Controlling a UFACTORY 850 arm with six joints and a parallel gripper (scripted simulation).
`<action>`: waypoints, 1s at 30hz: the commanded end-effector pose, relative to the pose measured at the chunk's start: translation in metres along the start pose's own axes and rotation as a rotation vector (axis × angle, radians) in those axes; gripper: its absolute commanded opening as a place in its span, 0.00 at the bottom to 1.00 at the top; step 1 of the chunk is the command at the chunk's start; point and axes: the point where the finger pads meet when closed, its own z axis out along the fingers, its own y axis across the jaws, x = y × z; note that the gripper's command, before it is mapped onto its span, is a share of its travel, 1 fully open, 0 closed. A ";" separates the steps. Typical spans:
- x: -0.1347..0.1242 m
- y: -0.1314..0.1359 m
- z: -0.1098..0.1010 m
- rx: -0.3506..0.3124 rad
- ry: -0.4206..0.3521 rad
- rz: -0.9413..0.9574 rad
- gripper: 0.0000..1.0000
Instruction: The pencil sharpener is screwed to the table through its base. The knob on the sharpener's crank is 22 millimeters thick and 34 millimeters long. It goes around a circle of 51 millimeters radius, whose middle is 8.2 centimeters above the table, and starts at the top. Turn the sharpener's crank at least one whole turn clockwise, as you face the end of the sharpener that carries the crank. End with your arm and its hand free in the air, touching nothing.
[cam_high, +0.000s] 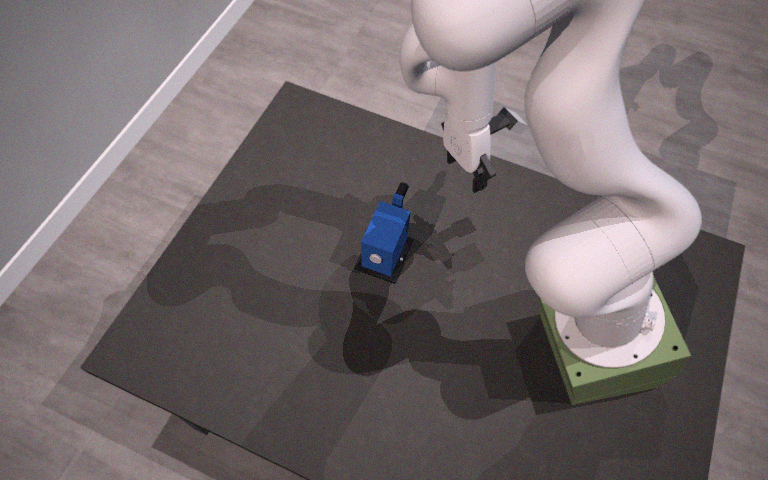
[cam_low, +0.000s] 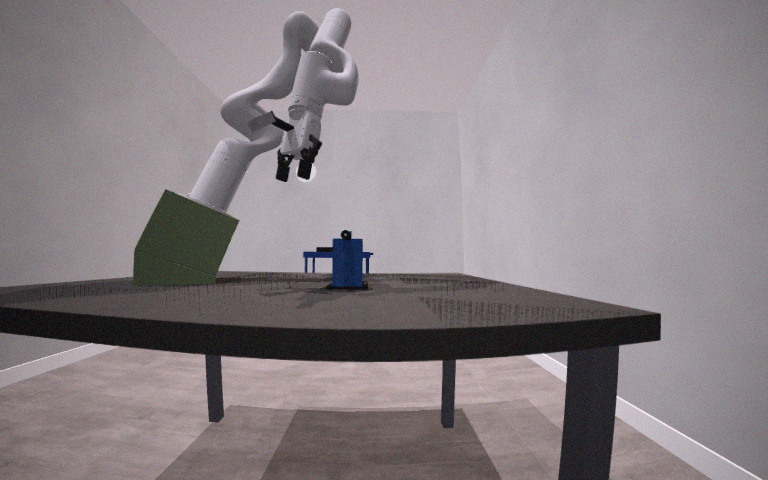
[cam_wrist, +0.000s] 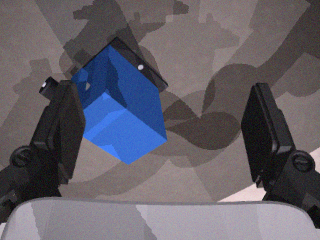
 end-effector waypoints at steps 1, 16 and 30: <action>-0.007 -0.016 0.004 0.028 -0.017 -0.081 1.00; -0.049 -0.086 0.021 0.108 -0.018 -0.470 1.00; -0.075 -0.120 0.033 0.150 -0.008 -0.677 1.00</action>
